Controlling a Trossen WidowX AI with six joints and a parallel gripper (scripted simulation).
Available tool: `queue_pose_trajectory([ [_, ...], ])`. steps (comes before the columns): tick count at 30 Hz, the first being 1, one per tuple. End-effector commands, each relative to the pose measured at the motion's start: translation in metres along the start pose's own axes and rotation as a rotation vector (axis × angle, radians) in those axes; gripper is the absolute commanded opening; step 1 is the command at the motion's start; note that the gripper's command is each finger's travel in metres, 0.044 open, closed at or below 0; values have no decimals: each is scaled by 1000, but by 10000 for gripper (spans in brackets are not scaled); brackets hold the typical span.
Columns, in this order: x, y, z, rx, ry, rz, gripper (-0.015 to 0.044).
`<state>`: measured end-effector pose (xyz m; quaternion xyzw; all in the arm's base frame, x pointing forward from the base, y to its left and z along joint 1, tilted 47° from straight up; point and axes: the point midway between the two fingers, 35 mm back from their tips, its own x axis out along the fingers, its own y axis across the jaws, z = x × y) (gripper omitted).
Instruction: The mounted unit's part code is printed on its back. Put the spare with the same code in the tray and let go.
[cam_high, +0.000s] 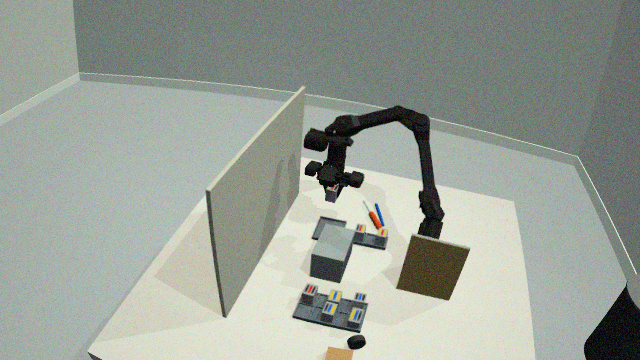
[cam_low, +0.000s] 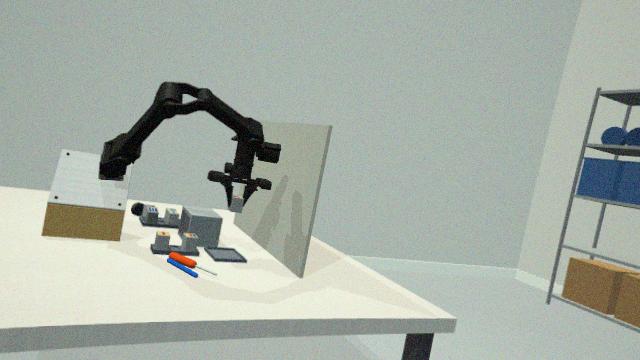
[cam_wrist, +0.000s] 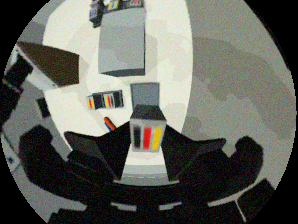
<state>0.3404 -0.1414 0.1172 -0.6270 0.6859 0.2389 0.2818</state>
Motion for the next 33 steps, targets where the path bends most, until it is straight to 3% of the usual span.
queue_pose_trajectory([
  [1, 5, -1, 1, -6, 0, 0, 0],
  [33, 39, -4, 2, -5, -4, 0, 0],
])
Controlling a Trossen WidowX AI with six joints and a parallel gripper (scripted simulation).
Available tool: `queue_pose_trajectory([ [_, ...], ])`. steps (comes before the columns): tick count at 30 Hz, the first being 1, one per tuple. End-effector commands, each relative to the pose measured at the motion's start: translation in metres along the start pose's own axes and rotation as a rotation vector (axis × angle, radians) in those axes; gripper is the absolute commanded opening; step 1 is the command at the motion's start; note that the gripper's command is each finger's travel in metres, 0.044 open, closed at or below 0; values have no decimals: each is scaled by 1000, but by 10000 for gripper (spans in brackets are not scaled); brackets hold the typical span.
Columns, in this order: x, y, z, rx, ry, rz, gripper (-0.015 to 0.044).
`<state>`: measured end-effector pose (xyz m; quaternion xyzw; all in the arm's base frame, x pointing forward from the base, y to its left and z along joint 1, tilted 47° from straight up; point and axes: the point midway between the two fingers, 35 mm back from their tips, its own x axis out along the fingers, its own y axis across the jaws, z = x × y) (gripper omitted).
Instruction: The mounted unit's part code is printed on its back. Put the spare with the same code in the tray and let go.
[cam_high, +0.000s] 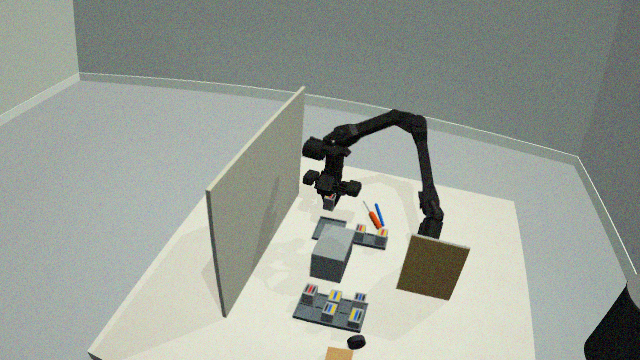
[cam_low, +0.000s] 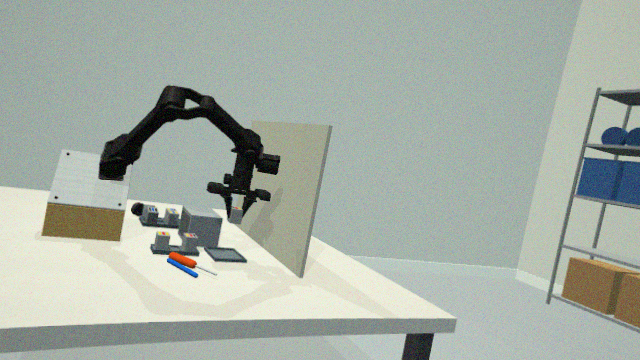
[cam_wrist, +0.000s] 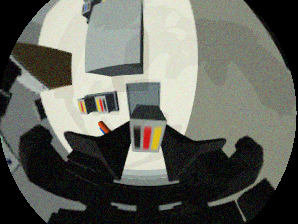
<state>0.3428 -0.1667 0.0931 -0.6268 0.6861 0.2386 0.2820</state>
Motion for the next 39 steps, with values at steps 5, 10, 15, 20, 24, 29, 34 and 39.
queue_pose_trajectory([
  [5, 9, 0, 1, -6, -4, 0, 0],
  [10, 14, -1, 1, -6, -4, 0, 0],
  [15, 20, -1, 1, -6, -4, 0, 0],
  [20, 25, -1, 1, -6, -4, 0, 0],
  [24, 29, -1, 1, -6, -3, 0, 0],
  [29, 34, 0, 1, -6, -3, -1, 0],
  [34, 39, 0, 0, -6, -2, -1, 0],
  [39, 45, 0, 0, -6, -2, -1, 0],
])
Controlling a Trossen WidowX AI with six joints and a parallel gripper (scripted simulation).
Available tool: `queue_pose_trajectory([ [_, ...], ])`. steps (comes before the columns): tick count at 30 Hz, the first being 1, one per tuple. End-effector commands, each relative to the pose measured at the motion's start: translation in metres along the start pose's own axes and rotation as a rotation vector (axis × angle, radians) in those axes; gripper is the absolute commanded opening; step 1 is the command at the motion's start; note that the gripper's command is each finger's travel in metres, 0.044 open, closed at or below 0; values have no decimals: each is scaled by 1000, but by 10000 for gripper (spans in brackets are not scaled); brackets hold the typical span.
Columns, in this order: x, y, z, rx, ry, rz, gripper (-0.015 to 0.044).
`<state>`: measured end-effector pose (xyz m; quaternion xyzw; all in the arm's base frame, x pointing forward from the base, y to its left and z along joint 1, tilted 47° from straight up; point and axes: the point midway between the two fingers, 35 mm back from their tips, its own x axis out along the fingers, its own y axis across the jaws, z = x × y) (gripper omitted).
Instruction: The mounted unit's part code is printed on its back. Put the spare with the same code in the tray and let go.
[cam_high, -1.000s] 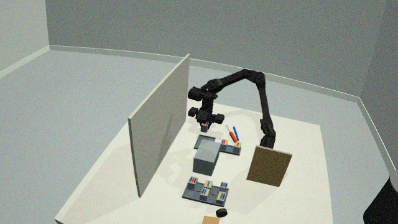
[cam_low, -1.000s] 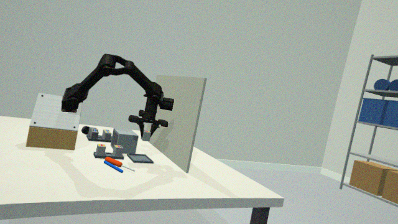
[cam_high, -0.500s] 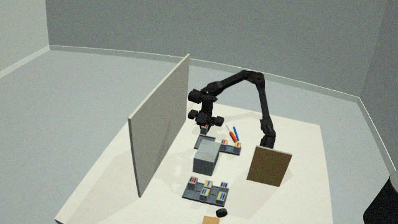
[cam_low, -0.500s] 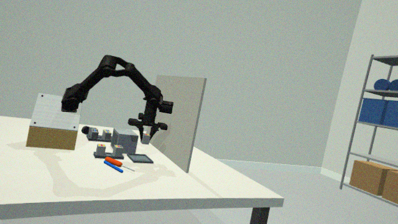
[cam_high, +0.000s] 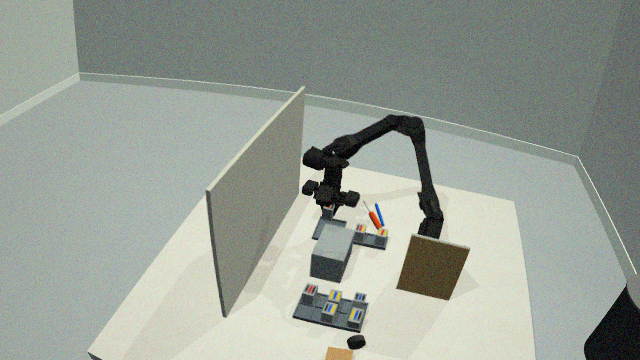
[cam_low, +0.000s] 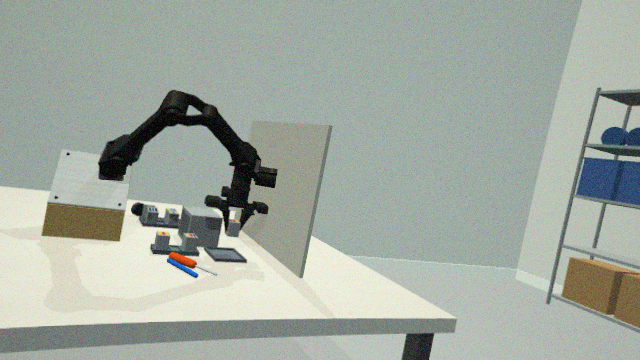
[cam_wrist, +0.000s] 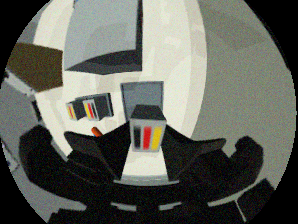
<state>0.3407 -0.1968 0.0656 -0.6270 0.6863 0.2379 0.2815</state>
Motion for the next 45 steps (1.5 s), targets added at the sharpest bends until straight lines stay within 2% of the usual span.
queue_pose_trajectory([
  [1, 5, 0, 1, -6, -3, 0, 0],
  [45, 49, 7, -2, -8, 8, 0, 0],
])
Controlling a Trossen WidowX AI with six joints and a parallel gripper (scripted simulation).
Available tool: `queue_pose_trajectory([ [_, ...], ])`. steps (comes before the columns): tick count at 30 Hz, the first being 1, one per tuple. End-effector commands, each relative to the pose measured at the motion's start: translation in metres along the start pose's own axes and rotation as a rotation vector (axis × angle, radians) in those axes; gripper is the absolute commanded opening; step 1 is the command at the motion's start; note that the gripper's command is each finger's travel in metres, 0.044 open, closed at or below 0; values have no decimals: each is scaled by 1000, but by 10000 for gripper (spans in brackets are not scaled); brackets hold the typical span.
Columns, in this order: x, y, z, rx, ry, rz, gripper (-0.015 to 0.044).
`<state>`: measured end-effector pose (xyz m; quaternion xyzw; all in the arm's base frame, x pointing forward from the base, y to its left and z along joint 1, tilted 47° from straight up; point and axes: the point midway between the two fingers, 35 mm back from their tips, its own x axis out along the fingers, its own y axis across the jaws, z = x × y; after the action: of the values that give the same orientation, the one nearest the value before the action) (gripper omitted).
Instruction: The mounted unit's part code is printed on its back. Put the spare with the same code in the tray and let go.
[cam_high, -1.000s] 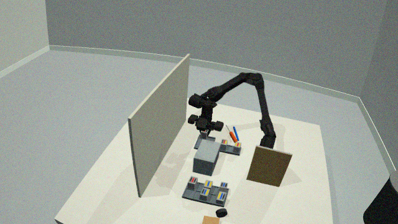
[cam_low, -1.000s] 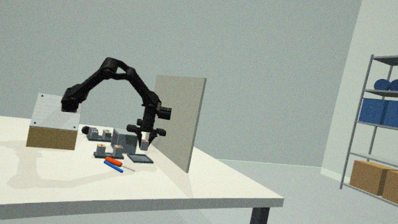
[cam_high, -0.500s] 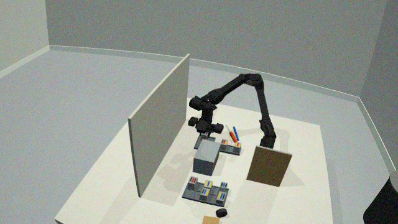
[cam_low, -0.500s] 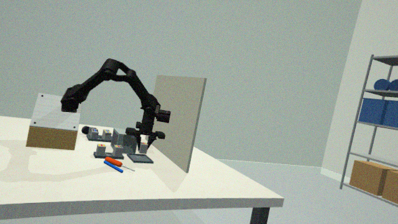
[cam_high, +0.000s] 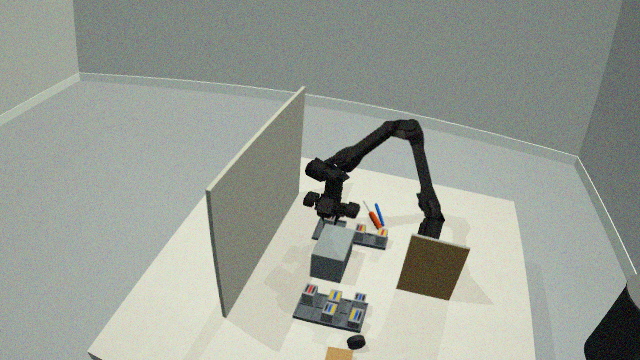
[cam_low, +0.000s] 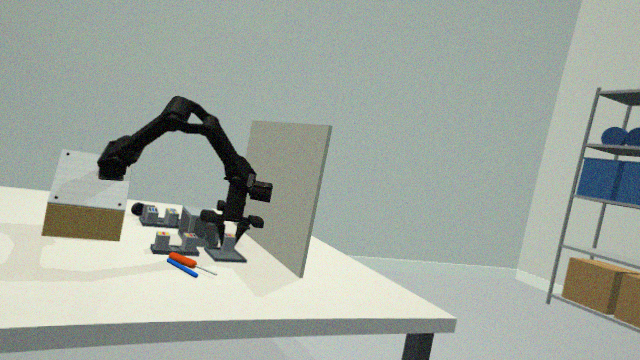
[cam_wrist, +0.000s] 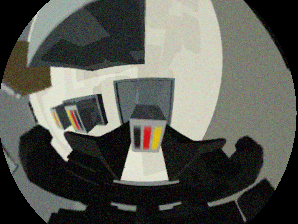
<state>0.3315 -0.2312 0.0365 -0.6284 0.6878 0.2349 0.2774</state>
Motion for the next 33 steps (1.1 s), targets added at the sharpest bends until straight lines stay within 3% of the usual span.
queue_pose_trajectory([
  [1, 5, 1, 1, -7, -2, -1, 0],
  [6, 9, 2, 0, -7, 0, 0, 0],
  [23, 6, 1, 0, 0, 2, 0, 440],
  [25, -5, 0, 0, 0, -1, 0, 440],
  [30, -89, 0, 1, -5, -7, -1, 440],
  [33, -101, 2, 1, -6, -6, -1, 440],
])
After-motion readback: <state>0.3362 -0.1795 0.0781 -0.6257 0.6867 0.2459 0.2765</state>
